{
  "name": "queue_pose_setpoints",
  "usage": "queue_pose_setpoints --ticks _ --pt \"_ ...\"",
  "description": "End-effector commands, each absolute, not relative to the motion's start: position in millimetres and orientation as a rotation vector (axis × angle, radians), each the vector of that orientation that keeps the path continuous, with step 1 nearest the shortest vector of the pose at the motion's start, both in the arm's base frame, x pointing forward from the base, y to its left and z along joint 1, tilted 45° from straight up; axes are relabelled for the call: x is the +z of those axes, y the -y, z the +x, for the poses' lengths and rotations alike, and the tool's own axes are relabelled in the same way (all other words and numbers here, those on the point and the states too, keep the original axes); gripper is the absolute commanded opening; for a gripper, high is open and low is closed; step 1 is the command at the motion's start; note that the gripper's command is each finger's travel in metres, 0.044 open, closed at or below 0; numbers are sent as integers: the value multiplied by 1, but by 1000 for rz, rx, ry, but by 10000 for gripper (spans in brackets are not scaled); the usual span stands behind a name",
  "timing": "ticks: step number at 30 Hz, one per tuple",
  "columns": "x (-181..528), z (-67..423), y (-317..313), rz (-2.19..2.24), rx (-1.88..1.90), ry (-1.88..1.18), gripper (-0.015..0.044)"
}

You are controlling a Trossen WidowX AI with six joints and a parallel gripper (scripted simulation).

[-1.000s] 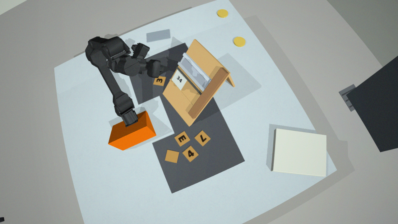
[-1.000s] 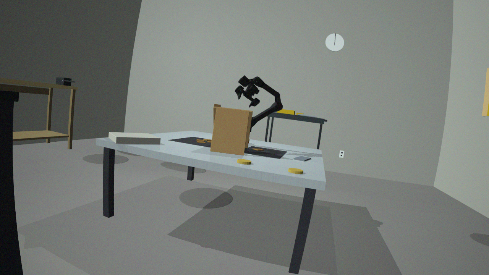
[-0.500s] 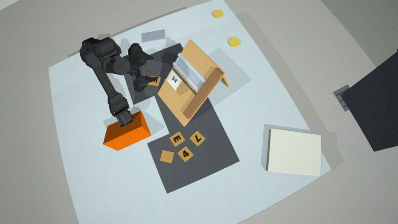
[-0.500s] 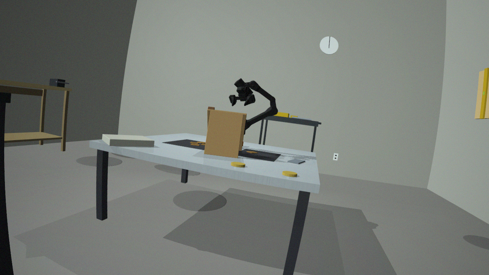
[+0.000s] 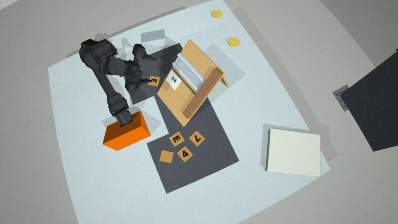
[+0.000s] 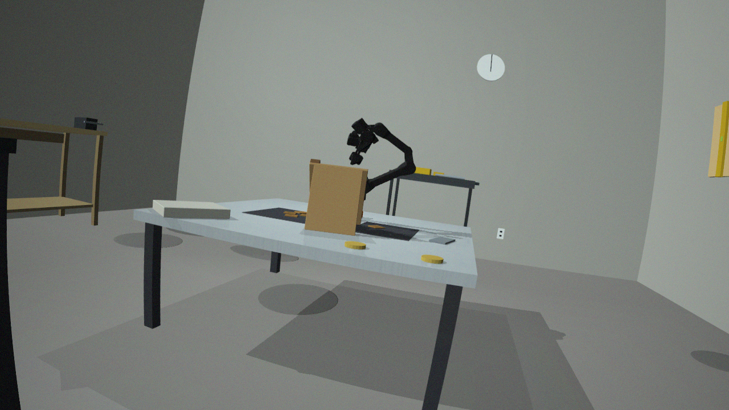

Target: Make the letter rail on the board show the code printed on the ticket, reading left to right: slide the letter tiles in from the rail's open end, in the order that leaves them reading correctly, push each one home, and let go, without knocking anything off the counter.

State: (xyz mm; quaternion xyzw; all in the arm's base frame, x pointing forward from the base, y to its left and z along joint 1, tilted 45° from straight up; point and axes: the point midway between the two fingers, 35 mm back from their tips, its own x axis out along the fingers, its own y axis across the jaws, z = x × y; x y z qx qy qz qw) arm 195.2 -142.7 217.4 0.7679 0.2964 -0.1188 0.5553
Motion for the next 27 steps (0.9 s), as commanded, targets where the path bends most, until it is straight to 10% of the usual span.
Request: queue_pose_setpoints --ticks 1,27 --pt "212 192 142 1959 -364 -696 440" --pt "118 211 183 1168 -26 -980 340"
